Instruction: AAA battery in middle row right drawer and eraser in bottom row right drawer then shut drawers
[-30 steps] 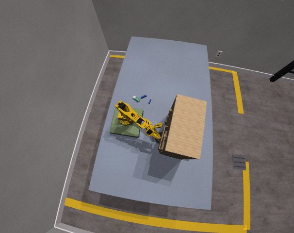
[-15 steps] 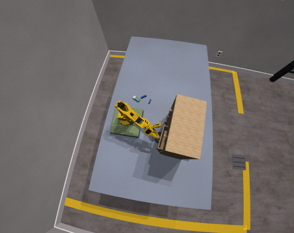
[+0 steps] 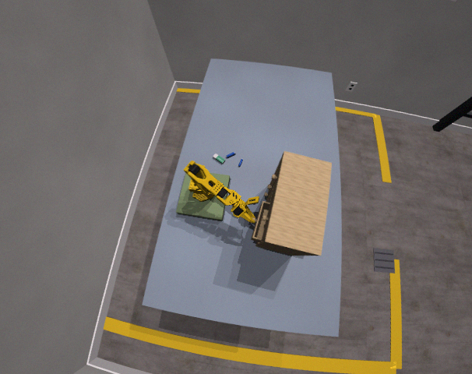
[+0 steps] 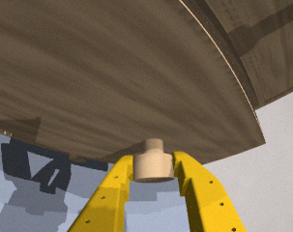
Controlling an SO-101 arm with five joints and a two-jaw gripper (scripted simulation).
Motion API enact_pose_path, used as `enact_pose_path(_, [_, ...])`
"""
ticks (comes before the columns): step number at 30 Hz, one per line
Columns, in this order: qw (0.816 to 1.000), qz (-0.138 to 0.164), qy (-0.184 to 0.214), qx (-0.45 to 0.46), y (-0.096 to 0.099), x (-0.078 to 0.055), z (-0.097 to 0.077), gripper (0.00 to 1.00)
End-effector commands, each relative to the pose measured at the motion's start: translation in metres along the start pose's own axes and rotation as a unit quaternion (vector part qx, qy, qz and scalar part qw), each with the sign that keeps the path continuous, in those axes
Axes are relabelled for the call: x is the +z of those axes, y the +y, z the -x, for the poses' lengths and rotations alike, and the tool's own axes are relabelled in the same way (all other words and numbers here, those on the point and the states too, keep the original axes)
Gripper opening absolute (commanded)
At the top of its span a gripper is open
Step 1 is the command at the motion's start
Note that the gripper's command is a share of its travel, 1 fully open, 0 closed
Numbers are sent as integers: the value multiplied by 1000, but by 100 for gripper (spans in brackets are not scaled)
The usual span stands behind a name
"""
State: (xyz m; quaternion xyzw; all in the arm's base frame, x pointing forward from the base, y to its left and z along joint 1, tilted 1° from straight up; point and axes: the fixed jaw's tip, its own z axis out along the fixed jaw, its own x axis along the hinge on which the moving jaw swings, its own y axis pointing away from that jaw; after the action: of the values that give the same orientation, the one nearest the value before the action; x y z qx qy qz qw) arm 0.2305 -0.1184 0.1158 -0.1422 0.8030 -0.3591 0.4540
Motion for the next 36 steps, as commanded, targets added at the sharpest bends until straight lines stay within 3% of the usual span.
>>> enact_pose_path(1, [1000,-1,6,-1,0,-4,-4,0])
enact_pose_path(36, [1000,-7,12,2,0,-13,-9,0])
